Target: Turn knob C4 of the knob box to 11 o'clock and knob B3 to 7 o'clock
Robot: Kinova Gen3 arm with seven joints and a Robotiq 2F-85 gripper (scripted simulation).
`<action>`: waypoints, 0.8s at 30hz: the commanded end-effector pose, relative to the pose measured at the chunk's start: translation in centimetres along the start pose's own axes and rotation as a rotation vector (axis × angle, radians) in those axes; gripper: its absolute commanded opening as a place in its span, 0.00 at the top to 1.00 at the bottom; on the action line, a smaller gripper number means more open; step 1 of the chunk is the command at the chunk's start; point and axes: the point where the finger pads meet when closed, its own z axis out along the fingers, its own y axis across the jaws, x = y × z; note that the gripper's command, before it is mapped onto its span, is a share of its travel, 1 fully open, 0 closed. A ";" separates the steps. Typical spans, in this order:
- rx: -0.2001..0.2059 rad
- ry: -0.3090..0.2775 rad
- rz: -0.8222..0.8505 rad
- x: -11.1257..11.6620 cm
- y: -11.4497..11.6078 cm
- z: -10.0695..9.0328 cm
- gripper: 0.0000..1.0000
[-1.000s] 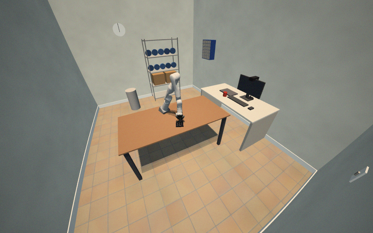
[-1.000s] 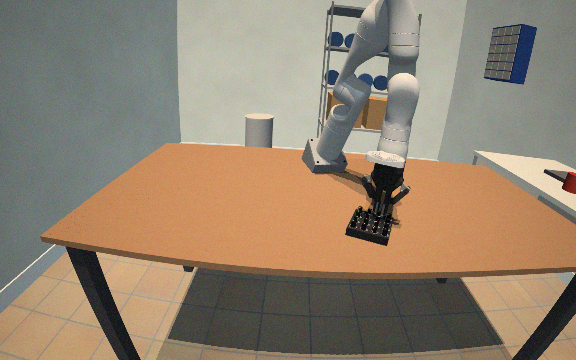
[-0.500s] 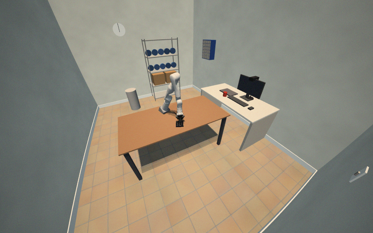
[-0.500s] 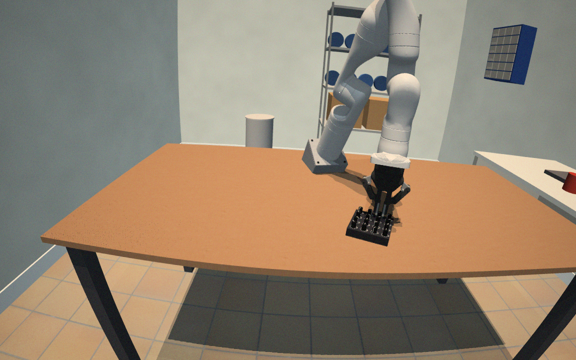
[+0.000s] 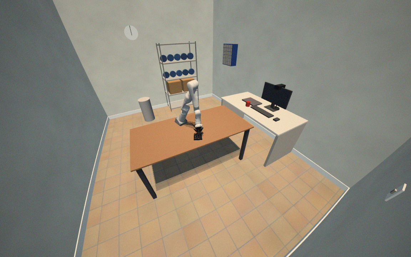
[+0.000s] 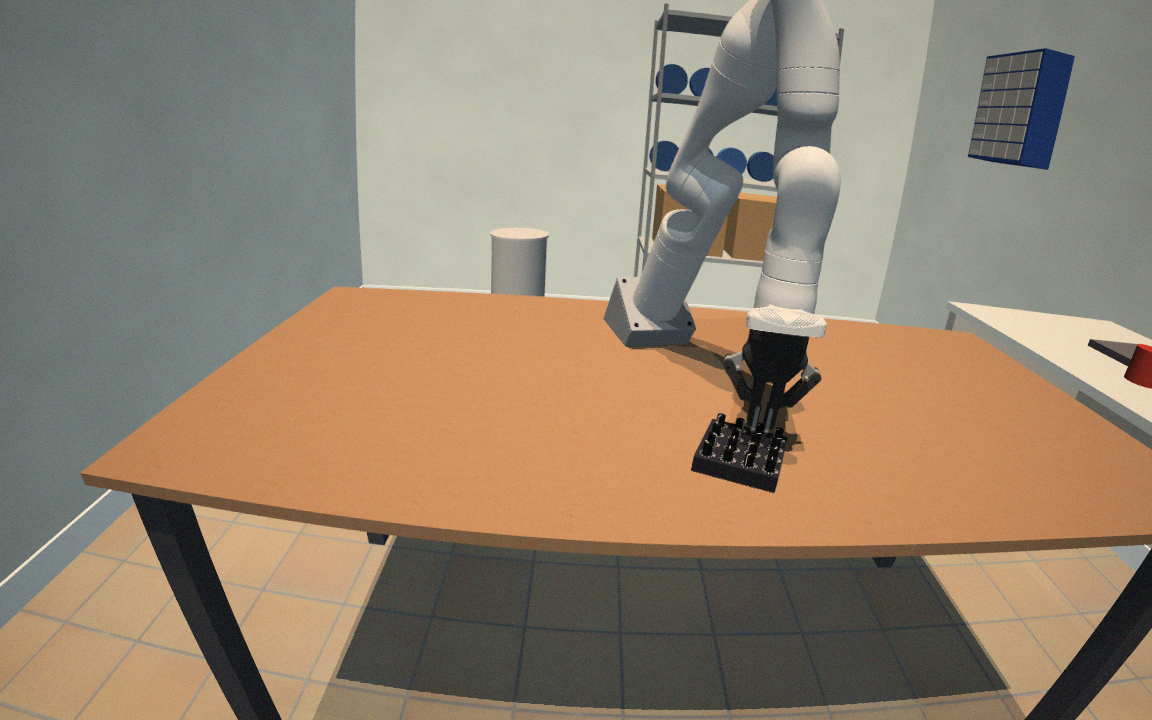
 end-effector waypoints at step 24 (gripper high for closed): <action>-0.002 -0.005 0.002 -0.1 0.1 0.0 0.81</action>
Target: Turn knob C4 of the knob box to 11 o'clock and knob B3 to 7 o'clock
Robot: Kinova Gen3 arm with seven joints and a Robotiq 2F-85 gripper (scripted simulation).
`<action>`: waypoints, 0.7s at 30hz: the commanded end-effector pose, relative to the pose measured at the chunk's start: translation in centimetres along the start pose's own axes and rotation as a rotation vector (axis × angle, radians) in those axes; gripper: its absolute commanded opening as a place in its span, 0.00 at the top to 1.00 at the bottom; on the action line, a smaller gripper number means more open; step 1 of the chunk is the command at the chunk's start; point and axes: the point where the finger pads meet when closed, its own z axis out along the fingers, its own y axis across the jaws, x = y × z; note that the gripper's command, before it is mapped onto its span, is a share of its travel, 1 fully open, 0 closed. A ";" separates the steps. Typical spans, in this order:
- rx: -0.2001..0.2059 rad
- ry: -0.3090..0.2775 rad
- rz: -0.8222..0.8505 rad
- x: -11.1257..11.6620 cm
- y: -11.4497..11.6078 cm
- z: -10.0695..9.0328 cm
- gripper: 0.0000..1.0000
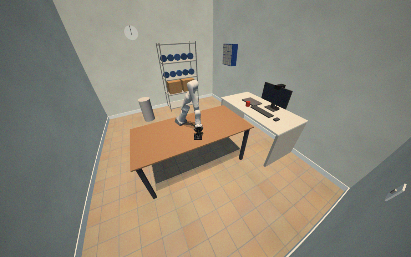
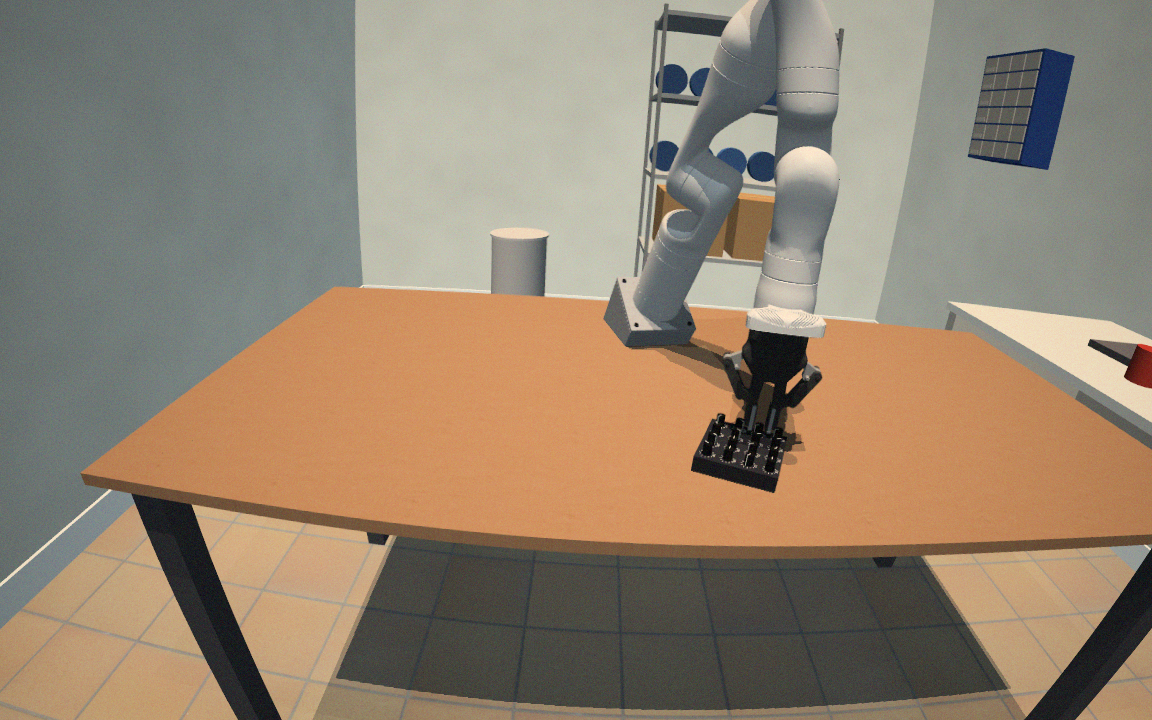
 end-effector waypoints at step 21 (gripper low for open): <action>-0.002 0.000 0.001 0.0 0.1 -0.7 0.81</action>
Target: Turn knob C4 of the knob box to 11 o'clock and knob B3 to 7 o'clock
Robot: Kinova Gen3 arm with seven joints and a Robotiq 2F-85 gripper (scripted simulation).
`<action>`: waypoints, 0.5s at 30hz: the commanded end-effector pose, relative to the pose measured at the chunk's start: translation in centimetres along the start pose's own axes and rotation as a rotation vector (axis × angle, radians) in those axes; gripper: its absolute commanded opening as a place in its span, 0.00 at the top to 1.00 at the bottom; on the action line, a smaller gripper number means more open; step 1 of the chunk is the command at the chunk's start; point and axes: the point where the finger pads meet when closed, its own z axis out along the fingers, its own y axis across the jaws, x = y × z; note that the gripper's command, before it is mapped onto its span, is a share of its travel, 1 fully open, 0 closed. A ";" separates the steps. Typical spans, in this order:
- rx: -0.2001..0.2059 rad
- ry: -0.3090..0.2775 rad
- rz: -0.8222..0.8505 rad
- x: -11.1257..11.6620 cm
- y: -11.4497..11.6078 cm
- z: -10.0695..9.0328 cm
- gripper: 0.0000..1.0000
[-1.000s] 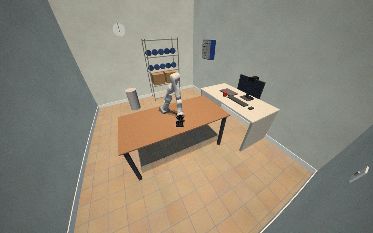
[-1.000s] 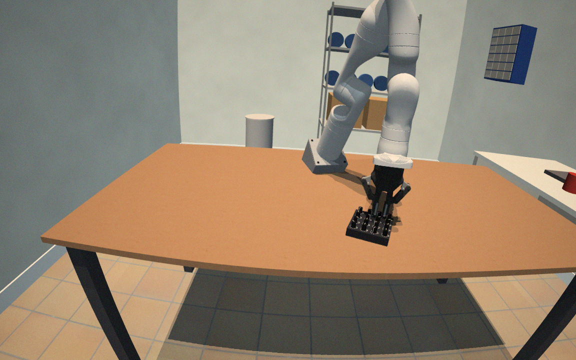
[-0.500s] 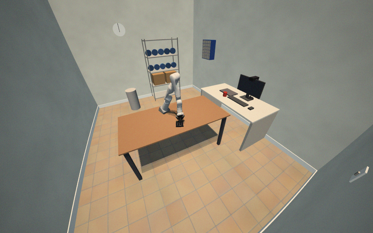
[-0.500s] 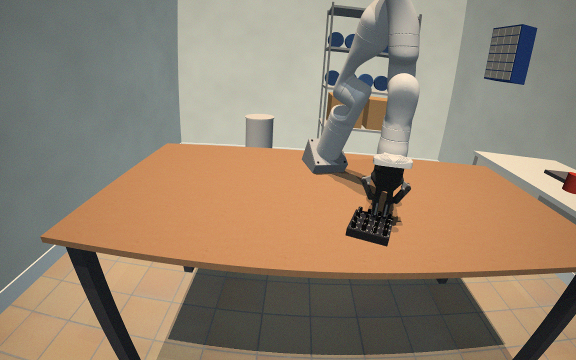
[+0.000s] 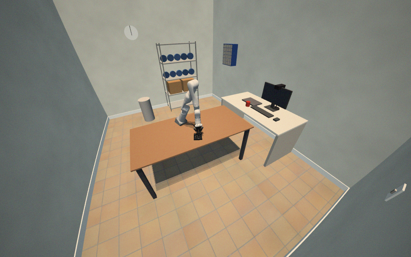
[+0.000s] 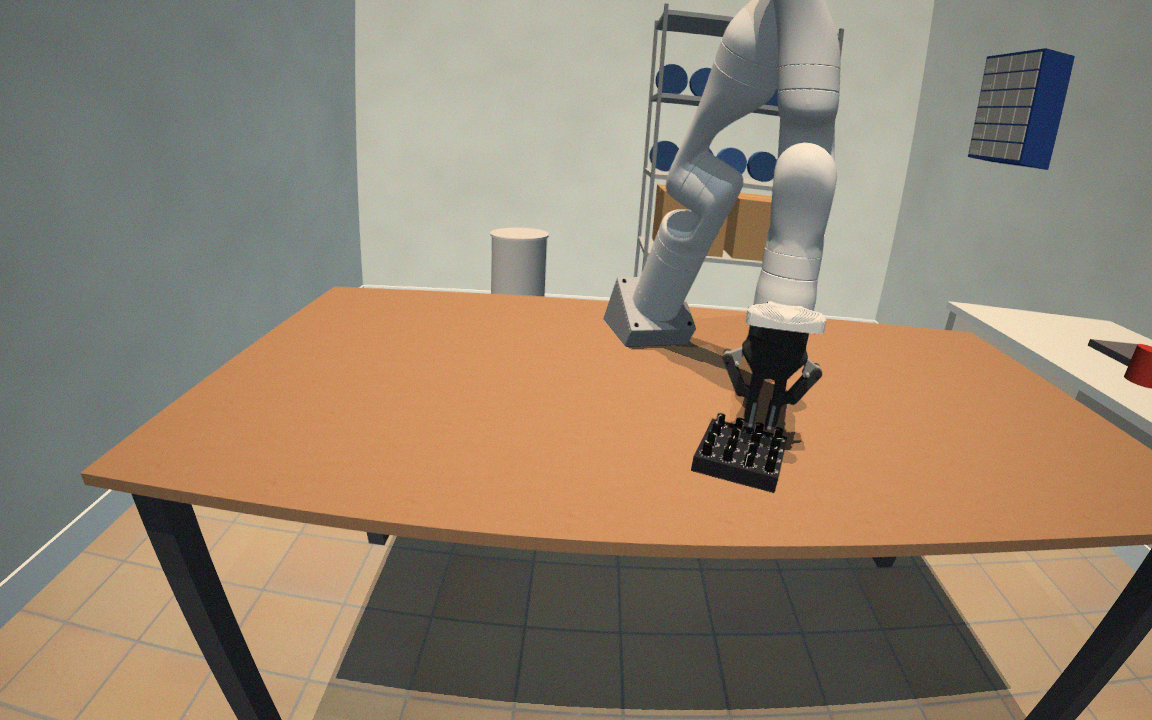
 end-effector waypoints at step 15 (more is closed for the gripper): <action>0.000 -0.006 -0.002 0.2 0.0 -3.4 0.81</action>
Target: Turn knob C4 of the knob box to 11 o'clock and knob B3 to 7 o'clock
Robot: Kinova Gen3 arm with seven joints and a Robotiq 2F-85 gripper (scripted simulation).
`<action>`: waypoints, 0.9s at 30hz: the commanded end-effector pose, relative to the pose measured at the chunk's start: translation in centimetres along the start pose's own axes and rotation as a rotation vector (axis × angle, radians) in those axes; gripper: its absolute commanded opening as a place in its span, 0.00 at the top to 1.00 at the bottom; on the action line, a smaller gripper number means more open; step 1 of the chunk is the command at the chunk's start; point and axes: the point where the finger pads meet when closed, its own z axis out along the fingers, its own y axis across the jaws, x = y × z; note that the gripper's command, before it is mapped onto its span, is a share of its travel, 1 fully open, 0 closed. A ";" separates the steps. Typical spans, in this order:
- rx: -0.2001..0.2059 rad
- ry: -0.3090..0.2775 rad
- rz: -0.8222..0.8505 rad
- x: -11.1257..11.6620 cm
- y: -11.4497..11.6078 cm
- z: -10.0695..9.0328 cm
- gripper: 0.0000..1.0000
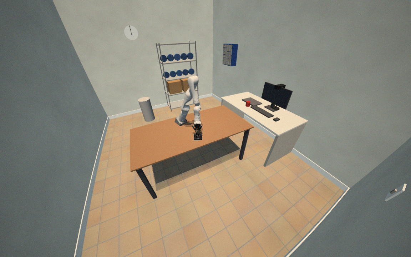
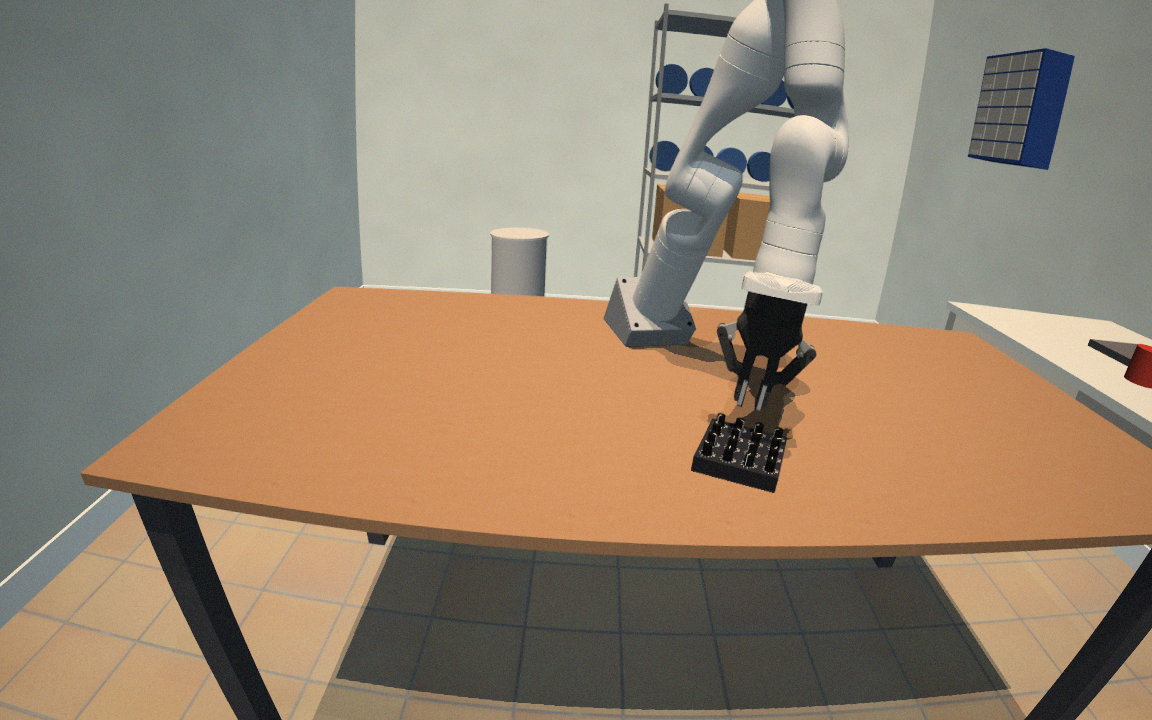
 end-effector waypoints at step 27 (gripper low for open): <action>0.075 -0.077 -0.054 -0.4 -1.7 -1.0 0.00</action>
